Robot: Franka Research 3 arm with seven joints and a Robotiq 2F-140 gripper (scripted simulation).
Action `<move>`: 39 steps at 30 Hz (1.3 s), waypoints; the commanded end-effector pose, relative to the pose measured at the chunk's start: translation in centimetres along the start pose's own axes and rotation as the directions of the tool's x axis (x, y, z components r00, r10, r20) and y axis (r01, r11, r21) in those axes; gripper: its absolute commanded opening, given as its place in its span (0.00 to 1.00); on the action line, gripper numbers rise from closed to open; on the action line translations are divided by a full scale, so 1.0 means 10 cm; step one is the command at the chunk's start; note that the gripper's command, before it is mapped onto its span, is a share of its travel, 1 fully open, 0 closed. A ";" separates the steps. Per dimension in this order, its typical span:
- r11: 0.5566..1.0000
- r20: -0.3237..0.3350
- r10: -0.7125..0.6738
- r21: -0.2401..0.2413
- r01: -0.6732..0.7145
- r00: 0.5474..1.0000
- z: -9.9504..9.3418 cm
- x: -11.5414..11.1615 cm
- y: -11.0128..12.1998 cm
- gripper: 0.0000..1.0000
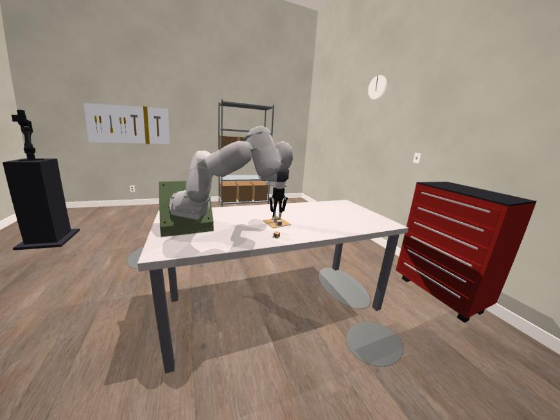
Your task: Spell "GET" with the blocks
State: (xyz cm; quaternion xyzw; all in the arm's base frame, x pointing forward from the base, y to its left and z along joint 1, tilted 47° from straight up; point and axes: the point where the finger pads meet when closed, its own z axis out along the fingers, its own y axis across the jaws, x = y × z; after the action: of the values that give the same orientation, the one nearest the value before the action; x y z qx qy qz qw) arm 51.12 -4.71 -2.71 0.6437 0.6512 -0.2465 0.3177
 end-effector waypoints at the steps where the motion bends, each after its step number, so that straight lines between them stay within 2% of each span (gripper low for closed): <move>1: 1.000 0.001 0.005 -0.002 -0.005 1.000 0.01 0.00 0.01 0.16; 39: 1.000 0.000 0.005 -0.002 -0.005 1.000 0.04 0.00 0.01 0.16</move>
State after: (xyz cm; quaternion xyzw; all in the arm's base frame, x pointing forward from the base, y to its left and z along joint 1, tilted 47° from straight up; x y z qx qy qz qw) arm 51.13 -4.90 -2.91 0.6432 0.6512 -0.2470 0.3181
